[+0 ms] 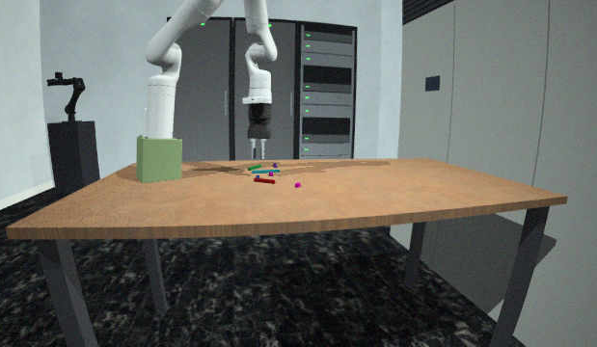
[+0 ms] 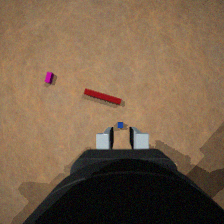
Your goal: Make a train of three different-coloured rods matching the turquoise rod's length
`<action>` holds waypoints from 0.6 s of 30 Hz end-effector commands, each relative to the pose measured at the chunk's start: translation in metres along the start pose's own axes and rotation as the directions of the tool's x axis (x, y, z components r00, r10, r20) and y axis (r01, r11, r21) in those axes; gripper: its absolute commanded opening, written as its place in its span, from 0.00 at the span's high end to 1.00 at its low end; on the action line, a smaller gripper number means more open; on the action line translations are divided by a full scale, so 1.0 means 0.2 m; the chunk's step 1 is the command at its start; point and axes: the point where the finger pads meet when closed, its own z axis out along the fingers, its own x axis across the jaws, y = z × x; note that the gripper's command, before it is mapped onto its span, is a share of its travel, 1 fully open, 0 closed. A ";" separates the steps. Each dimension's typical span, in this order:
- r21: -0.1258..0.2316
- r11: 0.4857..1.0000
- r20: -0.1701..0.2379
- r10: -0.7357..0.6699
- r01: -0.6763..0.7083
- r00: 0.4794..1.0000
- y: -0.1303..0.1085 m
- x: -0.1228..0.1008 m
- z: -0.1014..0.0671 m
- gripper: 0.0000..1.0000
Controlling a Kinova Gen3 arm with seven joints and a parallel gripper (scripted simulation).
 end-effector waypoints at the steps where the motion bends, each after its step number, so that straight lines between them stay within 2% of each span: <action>1: 0.010 1.000 0.014 0.006 -0.006 1.000 -0.04 -0.02 -0.06 0.46; 8: 0.010 1.000 0.014 0.006 -0.006 1.000 -0.04 -0.02 -0.12 0.46; 15: 0.010 1.000 0.014 0.006 -0.006 1.000 -0.04 -0.02 -0.14 0.46; 16: 0.010 1.000 0.014 0.006 -0.006 1.000 -0.04 -0.02 -0.14 0.00; 18: 0.010 1.000 0.014 0.006 -0.006 1.000 -0.04 -0.02 -0.14 0.00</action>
